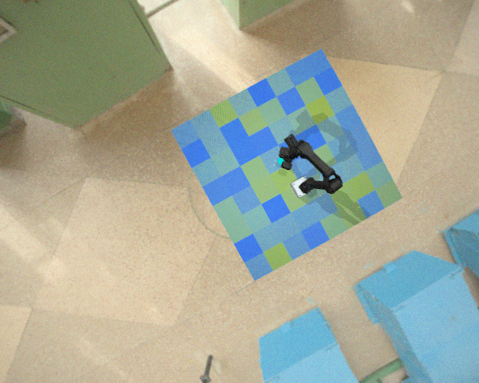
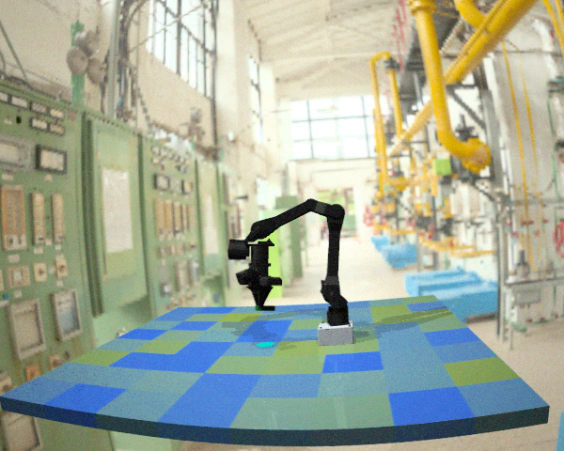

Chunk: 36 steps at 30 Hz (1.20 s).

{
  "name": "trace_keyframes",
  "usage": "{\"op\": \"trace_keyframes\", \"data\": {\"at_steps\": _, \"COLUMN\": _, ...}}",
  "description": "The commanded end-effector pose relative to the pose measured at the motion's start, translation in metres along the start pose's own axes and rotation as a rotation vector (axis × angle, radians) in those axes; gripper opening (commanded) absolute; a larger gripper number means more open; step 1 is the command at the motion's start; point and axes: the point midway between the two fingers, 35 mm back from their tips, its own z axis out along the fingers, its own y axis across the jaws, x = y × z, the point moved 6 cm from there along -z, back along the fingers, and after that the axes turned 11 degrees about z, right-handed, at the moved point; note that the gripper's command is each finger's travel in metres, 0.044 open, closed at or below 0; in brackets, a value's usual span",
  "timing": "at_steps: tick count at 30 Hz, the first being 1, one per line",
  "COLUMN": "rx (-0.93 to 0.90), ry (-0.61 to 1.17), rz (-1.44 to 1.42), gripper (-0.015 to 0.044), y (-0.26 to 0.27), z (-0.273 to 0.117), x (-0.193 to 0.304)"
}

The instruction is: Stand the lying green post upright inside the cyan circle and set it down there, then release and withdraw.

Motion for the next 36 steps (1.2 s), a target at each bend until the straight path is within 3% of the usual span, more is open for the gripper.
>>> {"op": "trace_keyframes", "data": {"at_steps": 1, "rx": -0.021, "ry": -0.030, "rz": 0.007, "gripper": 0.0022, "y": -0.001, "z": 0.003, "x": 0.002}}
{"op": "trace_keyframes", "data": {"at_steps": 36, "rx": -0.146, "ry": -0.265, "rz": 0.079, "gripper": 0.0022, "y": -0.015, "z": 0.020, "x": 0.010}}
